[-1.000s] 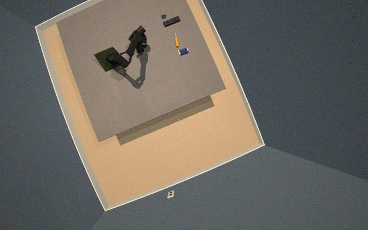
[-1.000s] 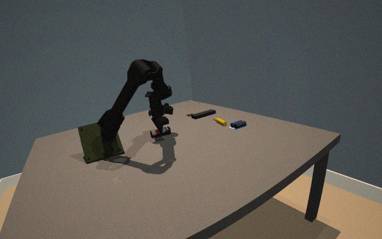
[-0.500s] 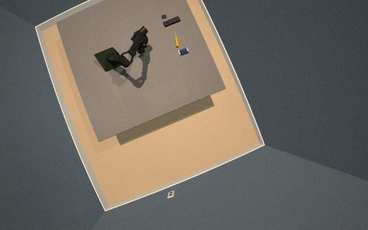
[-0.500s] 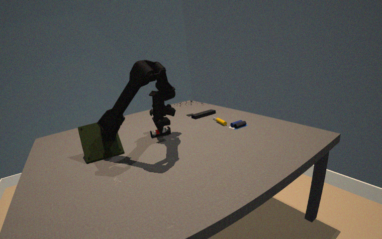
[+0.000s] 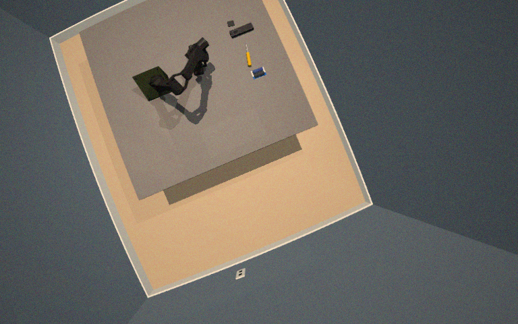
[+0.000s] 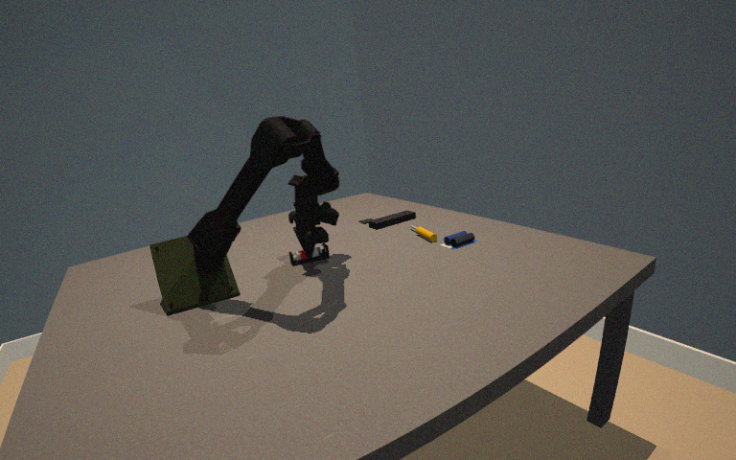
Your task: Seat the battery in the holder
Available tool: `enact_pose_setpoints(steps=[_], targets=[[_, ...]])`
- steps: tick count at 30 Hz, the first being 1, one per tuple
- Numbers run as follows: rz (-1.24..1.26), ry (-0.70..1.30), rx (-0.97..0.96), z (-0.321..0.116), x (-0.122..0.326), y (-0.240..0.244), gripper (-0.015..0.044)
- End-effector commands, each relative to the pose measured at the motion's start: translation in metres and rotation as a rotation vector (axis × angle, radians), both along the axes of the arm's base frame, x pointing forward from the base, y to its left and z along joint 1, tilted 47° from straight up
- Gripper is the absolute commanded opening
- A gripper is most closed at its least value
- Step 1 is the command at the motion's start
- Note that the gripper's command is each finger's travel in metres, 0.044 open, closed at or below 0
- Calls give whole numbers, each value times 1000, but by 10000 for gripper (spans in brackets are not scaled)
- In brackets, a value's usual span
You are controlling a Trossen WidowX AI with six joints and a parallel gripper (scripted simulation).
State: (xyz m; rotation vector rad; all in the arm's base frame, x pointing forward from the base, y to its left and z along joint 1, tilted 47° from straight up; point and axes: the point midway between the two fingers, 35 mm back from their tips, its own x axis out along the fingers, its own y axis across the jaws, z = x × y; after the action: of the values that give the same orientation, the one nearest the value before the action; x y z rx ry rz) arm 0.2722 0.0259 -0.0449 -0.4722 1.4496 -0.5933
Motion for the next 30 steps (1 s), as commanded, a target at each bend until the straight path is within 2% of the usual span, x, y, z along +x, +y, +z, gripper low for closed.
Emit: enact_pose_setpoints(steps=[1, 29, 30], targets=[[0, 15, -1, -1, -3, -2, 75], [11, -1, 8, 2, 12, -2, 75], [11, -1, 8, 2, 12, -2, 101]])
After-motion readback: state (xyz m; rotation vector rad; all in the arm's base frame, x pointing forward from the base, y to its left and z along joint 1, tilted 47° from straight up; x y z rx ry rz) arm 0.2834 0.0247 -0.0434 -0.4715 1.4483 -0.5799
